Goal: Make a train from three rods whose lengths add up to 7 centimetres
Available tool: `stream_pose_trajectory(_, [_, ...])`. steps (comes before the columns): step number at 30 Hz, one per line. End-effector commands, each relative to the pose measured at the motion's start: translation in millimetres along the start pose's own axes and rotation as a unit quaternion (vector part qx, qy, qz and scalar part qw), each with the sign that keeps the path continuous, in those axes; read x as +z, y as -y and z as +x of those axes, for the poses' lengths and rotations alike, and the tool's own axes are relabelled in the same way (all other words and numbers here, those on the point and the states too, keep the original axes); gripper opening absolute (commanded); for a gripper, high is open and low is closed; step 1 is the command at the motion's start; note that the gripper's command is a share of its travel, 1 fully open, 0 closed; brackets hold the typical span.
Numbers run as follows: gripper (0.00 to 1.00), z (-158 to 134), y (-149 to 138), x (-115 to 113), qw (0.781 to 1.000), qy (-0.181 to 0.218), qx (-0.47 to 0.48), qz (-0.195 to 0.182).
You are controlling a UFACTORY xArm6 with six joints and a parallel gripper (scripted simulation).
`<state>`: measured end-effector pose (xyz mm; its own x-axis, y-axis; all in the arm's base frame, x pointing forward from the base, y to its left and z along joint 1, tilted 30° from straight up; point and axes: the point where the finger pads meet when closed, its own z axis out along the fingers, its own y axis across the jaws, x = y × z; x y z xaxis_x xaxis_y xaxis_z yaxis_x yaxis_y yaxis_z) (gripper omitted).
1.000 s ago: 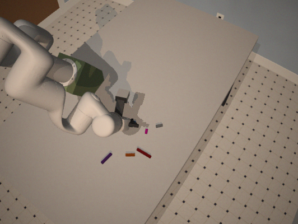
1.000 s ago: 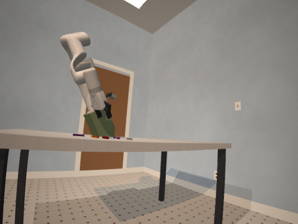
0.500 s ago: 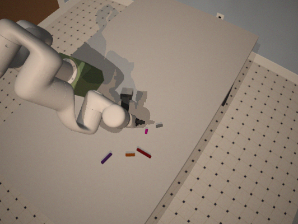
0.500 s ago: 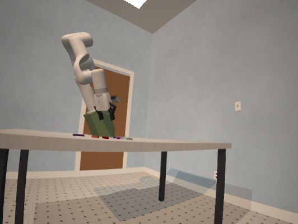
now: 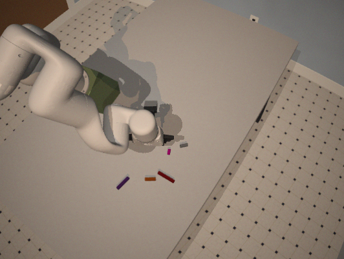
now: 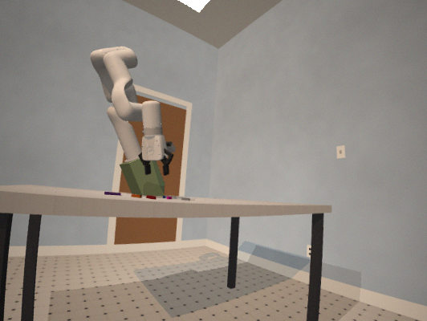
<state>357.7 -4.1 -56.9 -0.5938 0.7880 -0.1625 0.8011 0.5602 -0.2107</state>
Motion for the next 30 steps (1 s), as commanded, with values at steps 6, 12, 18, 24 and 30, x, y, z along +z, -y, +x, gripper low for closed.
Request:
stream_pose_trajectory(6, [1.00,-0.8,-15.9,9.2,0.997,0.065,-0.040,0.008])
stream_pose_trajectory(12, [1.00,-1.4,-26.0,15.5,0.992,0.102,-0.068,0.011])
stream_pose_trajectory(18, [1.00,-1.6,-34.0,21.2,0.987,0.132,-0.092,0.017])
stream_pose_trajectory(24, [1.00,-2.1,-41.7,25.5,0.981,0.158,-0.111,0.019])
stream_pose_trajectory(30, [1.00,-2.2,-42.1,25.6,0.981,0.160,-0.112,0.019])
